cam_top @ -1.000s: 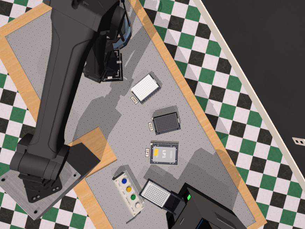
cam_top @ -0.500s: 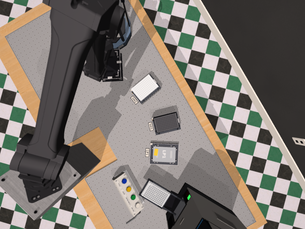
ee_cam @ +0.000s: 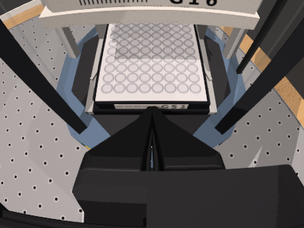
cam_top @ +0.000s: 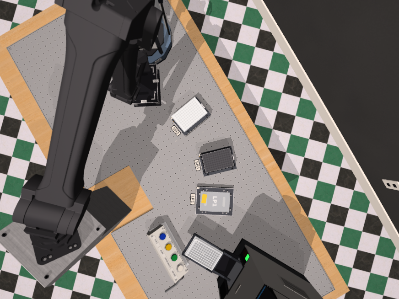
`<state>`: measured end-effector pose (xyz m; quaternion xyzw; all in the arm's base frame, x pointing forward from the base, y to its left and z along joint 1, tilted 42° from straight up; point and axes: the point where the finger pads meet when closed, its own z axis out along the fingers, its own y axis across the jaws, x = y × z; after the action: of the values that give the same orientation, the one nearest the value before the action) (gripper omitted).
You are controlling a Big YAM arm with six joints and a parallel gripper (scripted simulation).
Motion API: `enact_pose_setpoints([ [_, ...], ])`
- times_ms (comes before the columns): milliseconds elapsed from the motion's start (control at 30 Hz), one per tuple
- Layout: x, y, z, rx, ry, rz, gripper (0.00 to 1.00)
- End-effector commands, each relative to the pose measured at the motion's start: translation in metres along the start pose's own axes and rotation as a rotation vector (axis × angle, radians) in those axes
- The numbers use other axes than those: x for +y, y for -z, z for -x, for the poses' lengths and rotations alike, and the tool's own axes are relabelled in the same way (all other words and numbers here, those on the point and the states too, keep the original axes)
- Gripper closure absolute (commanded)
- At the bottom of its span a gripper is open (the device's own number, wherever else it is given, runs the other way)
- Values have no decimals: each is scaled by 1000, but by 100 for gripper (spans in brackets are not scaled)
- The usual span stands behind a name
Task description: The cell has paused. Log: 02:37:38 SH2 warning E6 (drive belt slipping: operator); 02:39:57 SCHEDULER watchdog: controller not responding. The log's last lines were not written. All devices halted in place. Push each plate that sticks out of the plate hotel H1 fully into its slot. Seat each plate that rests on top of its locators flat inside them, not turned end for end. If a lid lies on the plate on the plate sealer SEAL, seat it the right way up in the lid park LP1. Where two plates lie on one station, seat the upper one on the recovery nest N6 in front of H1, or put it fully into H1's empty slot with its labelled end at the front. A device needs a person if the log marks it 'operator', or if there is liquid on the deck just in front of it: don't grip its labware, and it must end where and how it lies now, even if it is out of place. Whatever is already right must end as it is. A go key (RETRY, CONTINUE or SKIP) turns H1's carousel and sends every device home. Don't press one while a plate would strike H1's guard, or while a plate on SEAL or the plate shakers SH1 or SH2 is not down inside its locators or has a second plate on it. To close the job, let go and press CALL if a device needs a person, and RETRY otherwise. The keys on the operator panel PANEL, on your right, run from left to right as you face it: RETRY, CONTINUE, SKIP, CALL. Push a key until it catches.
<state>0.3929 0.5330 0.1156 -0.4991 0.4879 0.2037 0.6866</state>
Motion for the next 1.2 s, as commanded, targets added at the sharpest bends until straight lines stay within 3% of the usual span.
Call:
enact_pose_setpoints([
  [0,4,-6,18,-21,2,9,100],
  [1167,5,-15,22,-19,3,10,100],
])
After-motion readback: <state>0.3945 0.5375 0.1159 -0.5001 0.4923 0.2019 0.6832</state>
